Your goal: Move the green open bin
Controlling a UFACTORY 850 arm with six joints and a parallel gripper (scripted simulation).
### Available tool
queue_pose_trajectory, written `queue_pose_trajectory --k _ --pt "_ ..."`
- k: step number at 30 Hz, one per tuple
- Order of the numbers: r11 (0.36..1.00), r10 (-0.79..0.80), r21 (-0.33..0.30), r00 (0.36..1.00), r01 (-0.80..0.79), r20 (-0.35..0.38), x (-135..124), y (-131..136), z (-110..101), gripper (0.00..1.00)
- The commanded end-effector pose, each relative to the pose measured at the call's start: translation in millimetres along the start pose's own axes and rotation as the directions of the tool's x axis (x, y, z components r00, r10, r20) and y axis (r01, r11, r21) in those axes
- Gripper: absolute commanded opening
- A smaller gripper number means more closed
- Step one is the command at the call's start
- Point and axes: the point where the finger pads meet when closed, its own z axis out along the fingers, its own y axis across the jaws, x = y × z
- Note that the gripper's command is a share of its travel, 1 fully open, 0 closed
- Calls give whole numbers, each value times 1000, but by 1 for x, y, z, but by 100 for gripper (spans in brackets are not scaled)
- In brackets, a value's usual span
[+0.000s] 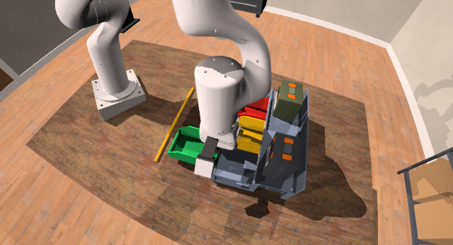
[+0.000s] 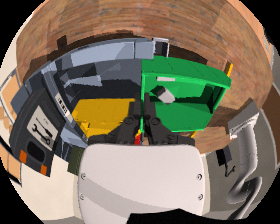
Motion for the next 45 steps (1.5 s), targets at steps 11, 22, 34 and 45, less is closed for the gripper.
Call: queue_pose_trajectory --k 11,22,34,45 --pt "1000 0 2 1000 0 -1 0 -1 -1 0" --pt "1000 0 2 1000 0 -1 0 9 -1 0" --pt "1000 0 2 1000 0 -1 0 24 -1 0" --pt "1000 0 2 1000 0 -1 0 24 -1 0"
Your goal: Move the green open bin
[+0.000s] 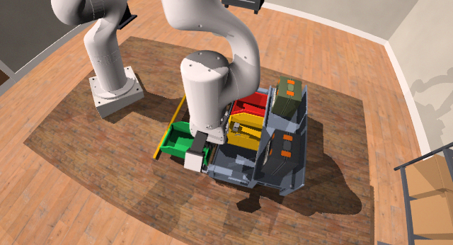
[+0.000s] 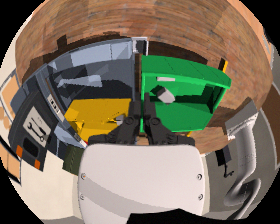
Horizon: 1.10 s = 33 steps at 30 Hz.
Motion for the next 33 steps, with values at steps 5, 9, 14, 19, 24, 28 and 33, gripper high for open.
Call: queue_pose_trajectory --k 5,9,14,19,24,28,33 --pt "1000 0 2 1000 0 -1 0 -1 7 0" --pt "1000 0 2 1000 0 -1 0 -1 7 0" --pt "1000 0 2 1000 0 -1 0 -1 7 0" --pt "1000 0 2 1000 0 -1 0 -1 10 0" --pt "1000 0 2 1000 0 -1 0 -1 15 0" --pt "1000 0 2 1000 0 -1 0 -1 15 0" --pt "1000 0 2 1000 0 -1 0 -1 15 0"
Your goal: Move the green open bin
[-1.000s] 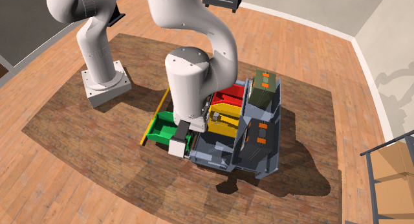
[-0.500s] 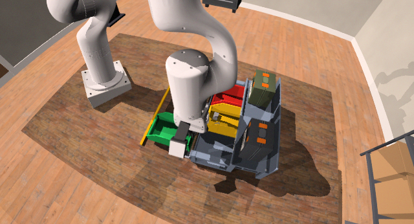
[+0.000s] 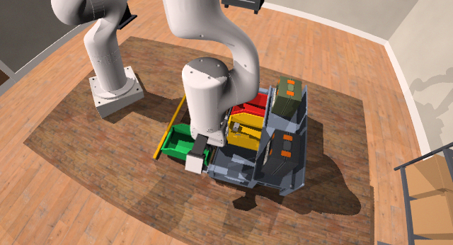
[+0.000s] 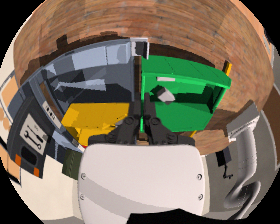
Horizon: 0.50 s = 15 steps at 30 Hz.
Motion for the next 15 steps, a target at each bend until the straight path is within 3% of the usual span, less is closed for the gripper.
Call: queue_pose_trajectory --k 1,15 --pt "1000 0 2 1000 0 -1 0 -1 -1 0" --pt "1000 0 2 1000 0 -1 0 -1 7 0"
